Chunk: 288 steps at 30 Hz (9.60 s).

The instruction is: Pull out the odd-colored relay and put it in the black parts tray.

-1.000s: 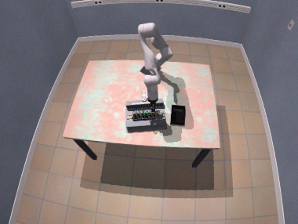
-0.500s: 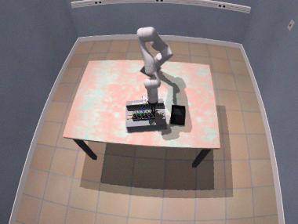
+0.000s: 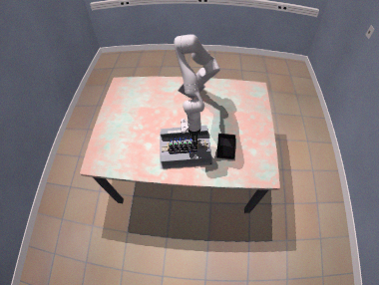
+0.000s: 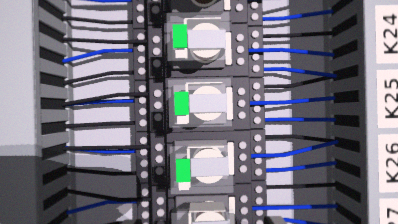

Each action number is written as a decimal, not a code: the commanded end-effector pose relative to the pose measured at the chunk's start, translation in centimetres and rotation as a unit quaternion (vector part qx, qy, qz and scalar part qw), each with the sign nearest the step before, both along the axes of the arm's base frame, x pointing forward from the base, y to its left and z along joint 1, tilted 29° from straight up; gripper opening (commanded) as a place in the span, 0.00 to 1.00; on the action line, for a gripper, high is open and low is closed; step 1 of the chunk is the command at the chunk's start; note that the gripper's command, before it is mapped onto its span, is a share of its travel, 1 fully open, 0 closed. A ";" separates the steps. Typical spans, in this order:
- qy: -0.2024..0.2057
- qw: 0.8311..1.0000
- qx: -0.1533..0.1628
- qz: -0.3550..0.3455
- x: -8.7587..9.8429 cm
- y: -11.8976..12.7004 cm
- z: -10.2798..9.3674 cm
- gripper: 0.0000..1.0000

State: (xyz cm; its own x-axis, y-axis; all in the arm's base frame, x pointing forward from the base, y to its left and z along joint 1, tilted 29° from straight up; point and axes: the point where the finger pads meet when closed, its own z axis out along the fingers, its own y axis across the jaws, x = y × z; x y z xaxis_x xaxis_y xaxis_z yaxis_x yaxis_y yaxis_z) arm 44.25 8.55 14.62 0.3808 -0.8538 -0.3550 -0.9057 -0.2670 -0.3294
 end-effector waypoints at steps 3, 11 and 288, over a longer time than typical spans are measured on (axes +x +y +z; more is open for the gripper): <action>-0.001 1.000 0.000 0.000 0.0 0.0 0.0 0.61; -0.001 1.000 0.000 0.000 0.0 0.0 0.0 0.61; -0.016 1.000 0.007 -0.007 0.6 1.4 -2.8 0.00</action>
State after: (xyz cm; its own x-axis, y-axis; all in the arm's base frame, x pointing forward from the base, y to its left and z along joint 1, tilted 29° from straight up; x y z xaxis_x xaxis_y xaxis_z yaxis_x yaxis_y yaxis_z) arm 44.78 9.97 11.76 0.3808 -0.8538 -0.3551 -0.8994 -0.2528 -0.3567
